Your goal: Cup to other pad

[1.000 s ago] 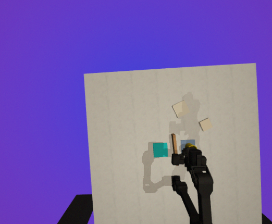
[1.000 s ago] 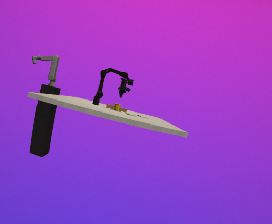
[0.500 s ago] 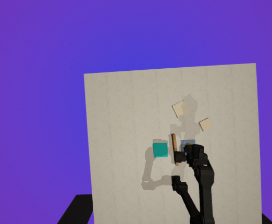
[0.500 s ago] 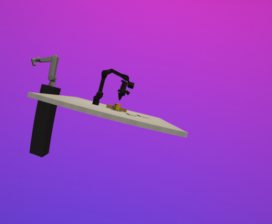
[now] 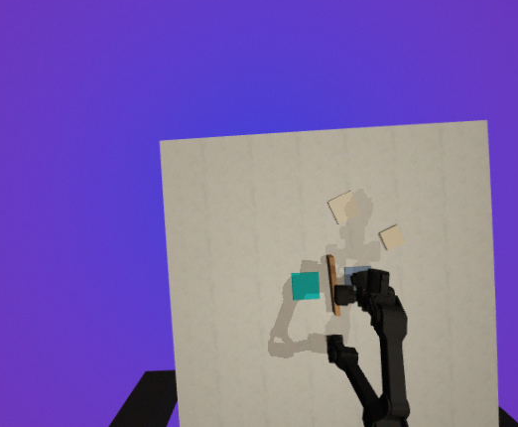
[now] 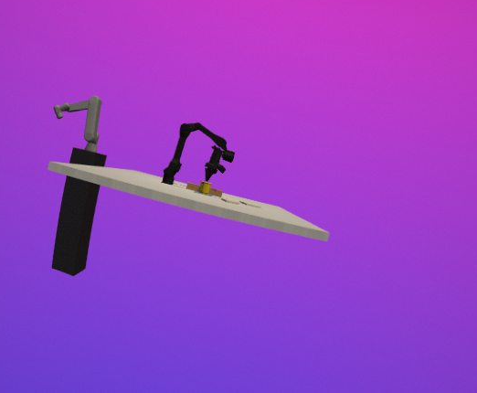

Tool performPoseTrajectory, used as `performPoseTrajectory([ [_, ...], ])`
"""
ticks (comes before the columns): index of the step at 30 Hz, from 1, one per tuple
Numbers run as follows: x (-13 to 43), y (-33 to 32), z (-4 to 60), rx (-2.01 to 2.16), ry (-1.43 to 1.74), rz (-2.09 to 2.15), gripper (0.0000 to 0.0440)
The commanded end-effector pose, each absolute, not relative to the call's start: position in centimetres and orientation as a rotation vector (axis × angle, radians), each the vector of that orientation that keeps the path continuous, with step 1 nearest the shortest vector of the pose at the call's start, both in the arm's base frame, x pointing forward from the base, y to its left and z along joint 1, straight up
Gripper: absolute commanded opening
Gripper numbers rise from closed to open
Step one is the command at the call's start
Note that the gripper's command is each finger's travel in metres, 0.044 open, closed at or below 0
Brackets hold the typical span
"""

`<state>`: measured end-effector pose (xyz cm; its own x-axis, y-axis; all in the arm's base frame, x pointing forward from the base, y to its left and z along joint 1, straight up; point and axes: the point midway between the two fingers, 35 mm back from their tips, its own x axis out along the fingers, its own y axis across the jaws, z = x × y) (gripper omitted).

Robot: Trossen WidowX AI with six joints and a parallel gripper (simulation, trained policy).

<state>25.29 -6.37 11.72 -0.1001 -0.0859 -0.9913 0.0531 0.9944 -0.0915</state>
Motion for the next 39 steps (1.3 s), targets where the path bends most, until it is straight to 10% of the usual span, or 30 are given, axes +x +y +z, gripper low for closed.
performPoseTrajectory([
  [1, 24.9, -6.8, 10.3, -0.038, 1.699, -0.1, 0.0201],
  [14, 24.3, -7.5, 6.2, -0.109, 1.742, 0.023, 0.0206],
  [23, 23.9, -7.8, 5.2, -0.197, 1.752, 0.134, 0.0008],
  [39, 24.2, -7.2, 7.9, -0.309, 1.699, 0.27, 0.0008],
])
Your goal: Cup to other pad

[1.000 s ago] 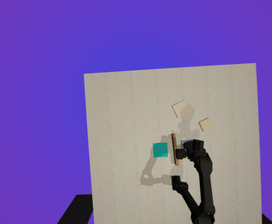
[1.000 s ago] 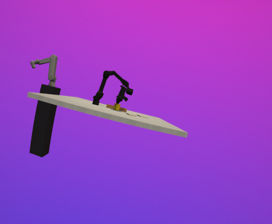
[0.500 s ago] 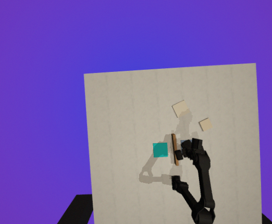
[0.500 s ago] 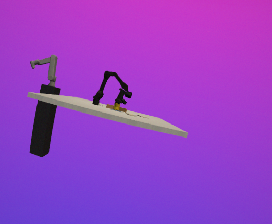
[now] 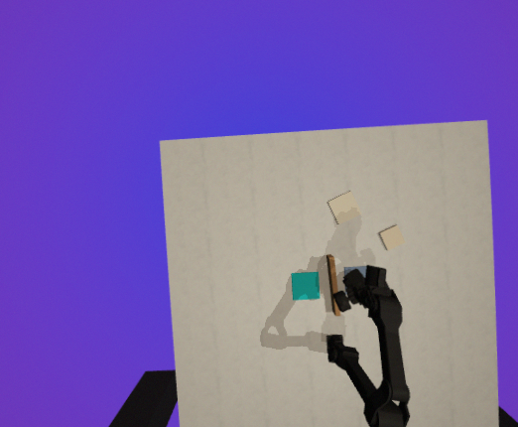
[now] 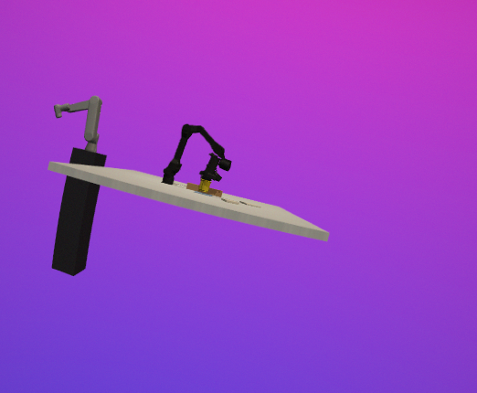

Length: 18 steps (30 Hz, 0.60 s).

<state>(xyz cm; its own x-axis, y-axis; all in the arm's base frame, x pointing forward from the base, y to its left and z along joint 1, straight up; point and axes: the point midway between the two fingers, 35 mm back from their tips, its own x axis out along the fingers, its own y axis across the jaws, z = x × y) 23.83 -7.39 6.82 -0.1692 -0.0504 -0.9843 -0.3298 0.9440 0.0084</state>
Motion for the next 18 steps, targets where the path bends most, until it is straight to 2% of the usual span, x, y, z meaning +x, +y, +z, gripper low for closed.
performPoseTrajectory([
  [1, 24.3, -7.1, 8.2, -0.314, 1.694, 0.275, 0.0008],
  [18, 25.7, -4.4, 12.4, -0.392, 1.599, 0.329, 0.0],
])
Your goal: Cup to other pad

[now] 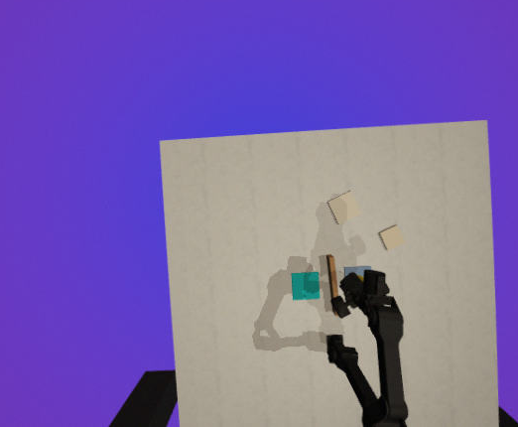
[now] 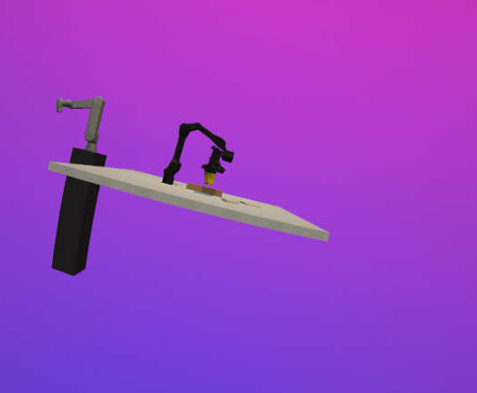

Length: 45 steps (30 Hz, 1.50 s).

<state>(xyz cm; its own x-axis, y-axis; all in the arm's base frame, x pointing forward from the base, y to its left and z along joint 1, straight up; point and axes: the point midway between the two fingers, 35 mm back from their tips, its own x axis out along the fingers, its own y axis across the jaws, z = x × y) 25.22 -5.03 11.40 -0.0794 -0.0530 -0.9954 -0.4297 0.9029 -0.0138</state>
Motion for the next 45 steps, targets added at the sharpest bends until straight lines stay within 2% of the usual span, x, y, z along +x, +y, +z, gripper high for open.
performPoseTrajectory([
  [1, 25.8, -4.2, 12.5, -0.398, 1.593, 0.332, 0.0],
  [24, 27.8, 2.2, 14.2, -0.495, 1.455, 0.391, 0.0],
  [45, 27.1, 9.0, 13.3, -0.532, 1.379, 0.453, 0.0],
])
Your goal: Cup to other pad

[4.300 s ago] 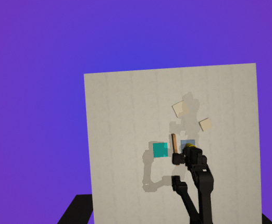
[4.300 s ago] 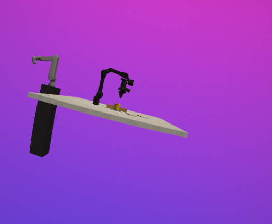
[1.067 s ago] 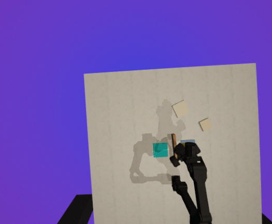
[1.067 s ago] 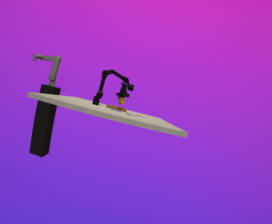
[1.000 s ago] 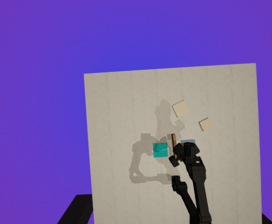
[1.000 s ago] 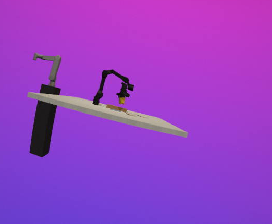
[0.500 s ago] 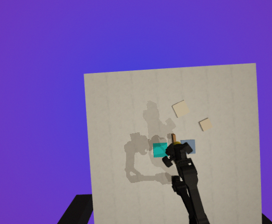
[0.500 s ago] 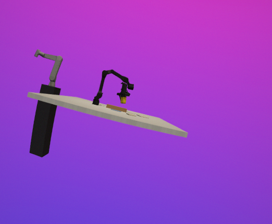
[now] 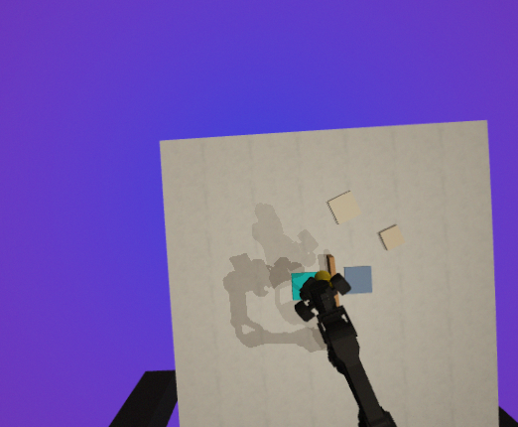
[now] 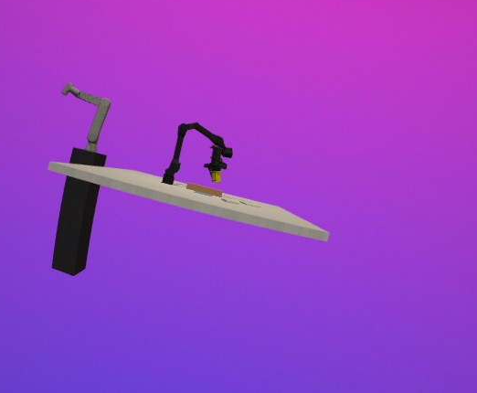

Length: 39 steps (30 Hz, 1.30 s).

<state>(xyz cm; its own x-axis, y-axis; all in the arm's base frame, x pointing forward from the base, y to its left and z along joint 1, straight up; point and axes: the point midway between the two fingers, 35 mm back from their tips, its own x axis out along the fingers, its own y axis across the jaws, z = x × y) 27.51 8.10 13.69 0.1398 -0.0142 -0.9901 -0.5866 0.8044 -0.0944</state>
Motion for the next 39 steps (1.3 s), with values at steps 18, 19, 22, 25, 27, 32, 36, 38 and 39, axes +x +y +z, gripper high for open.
performPoseTrajectory([
  [18, 24.8, 12.3, 9.7, -0.543, 1.367, 0.465, 0.0],
  [19, 24.7, 12.3, 9.4, -0.542, 1.368, 0.463, 0.0],
  [22, 24.2, 12.4, 8.6, -0.54, 1.372, 0.457, 0.0],
  [25, 23.7, 12.4, 7.8, -0.537, 1.379, 0.451, 0.0003],
  [27, 23.4, 12.3, 7.3, -0.536, 1.385, 0.446, 0.0007],
  [32, 23.0, 12.2, 6.4, -0.53, 1.381, 0.436, 0.0023],
  [36, 23.0, 12.1, 6.0, -0.52, 1.372, 0.431, 0.0041],
  [38, 23.0, 12.1, 5.9, -0.513, 1.366, 0.43, 0.0052],
  [39, 23.0, 12.1, 5.9, -0.509, 1.362, 0.43, 0.0059],
])
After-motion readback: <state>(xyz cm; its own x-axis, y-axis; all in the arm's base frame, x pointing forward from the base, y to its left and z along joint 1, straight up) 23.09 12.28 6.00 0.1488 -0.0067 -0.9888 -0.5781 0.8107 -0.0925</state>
